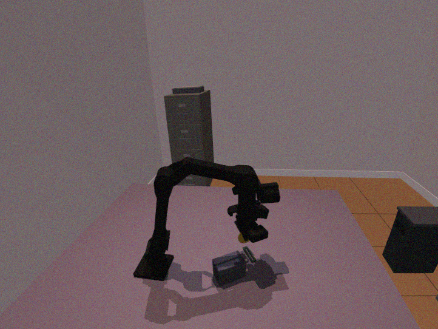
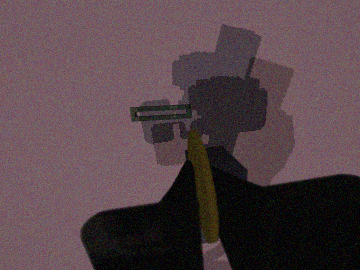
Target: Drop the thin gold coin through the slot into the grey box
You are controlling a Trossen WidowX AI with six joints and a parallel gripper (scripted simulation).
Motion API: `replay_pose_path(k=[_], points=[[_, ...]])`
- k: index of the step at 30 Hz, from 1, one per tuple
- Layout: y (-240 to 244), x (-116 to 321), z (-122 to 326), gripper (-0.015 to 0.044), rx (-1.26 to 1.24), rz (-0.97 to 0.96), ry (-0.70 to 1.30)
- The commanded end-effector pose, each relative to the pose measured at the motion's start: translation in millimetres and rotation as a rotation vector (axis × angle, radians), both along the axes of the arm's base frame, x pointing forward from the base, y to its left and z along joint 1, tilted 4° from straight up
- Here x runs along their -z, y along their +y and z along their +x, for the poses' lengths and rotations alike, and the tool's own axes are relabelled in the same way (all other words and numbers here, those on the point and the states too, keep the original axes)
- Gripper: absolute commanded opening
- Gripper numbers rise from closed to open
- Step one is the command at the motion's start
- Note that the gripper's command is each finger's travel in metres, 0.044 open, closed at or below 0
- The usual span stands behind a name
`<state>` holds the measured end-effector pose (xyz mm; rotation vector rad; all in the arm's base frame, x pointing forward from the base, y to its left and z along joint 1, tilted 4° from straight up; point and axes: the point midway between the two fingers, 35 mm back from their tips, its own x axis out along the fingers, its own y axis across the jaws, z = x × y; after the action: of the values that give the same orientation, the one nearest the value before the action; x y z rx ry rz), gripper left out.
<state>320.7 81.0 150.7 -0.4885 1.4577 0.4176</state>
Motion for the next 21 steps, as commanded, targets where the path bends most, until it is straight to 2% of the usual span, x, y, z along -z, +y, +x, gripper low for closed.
replay_pose_path(k=[1,21], points=[[-8,-3,-5,0.0,-0.005,0.006,-0.008],[-52,-1,-32,0.0,-0.005,0.002,-0.007]])
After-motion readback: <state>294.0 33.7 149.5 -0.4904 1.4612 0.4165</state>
